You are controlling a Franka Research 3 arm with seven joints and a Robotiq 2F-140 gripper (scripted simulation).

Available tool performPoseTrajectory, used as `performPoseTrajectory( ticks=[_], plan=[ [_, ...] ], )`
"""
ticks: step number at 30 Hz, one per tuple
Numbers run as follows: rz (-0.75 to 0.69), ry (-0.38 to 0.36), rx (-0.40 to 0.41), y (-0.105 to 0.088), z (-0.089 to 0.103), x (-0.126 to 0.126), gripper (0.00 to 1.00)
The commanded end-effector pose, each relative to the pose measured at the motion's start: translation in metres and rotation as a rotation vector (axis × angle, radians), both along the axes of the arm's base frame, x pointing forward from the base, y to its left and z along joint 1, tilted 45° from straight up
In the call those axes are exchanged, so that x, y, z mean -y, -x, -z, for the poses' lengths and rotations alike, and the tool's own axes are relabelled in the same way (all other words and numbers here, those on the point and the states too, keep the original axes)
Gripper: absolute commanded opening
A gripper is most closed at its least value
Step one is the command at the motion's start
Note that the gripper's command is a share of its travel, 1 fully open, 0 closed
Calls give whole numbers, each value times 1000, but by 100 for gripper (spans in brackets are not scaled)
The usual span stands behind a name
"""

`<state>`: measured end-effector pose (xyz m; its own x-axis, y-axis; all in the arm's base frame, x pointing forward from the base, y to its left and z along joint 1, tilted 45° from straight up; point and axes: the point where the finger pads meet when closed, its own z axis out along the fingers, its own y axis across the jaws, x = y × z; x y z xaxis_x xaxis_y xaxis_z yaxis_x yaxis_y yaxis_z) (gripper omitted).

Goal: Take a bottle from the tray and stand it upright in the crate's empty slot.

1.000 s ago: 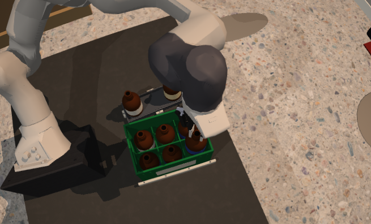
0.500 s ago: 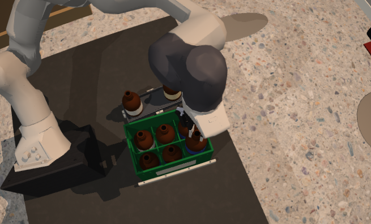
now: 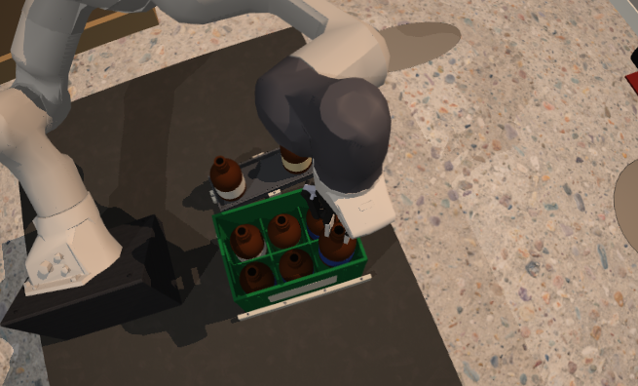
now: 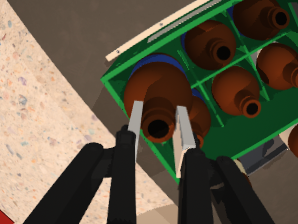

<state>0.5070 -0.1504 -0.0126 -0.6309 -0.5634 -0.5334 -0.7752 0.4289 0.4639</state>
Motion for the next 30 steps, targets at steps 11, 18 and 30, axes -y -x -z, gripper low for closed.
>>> performPoseTrajectory(
  ticks=[11,18,30],
  plan=[
    [-1,3,8,-1,2,0,0],
    [-1,3,8,-1,5,-3,0],
    [-1,3,8,0,13,-11,0]
  ],
)
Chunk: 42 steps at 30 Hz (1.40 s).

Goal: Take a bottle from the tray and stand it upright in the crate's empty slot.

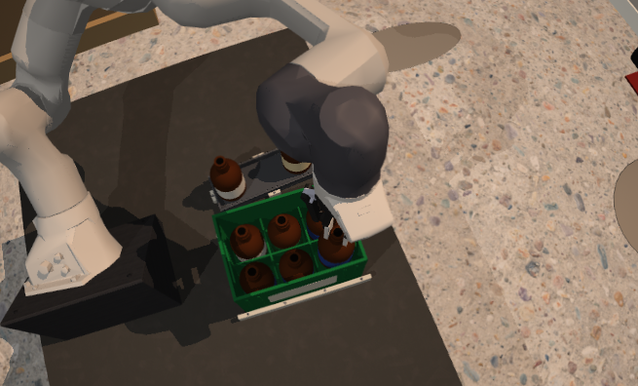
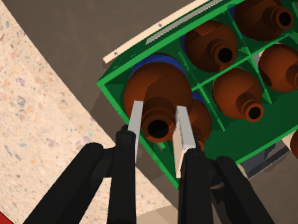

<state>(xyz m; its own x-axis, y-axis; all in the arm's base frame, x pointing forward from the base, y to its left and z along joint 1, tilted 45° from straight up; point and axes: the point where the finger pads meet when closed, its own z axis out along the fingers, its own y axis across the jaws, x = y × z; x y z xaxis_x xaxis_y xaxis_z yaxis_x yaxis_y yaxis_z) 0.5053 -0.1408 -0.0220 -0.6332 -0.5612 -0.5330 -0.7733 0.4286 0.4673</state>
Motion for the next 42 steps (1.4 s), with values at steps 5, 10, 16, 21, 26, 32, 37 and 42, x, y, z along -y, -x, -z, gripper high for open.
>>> performPoseTrajectory(
  ticks=[5,10,16,21,26,32,37,42],
  plan=[
    [-2,5,11,-2,7,-4,0],
    [-2,5,11,-1,11,-8,0],
    [-2,5,11,-1,15,-12,0],
    [-2,5,11,-1,19,-15,0],
    [-2,5,11,-1,20,-16,0],
    [-2,5,11,-1,21,-17,0],
    [-2,5,11,-1,21,-18,0],
    [-2,5,11,-1,21,-18,0]
  ],
)
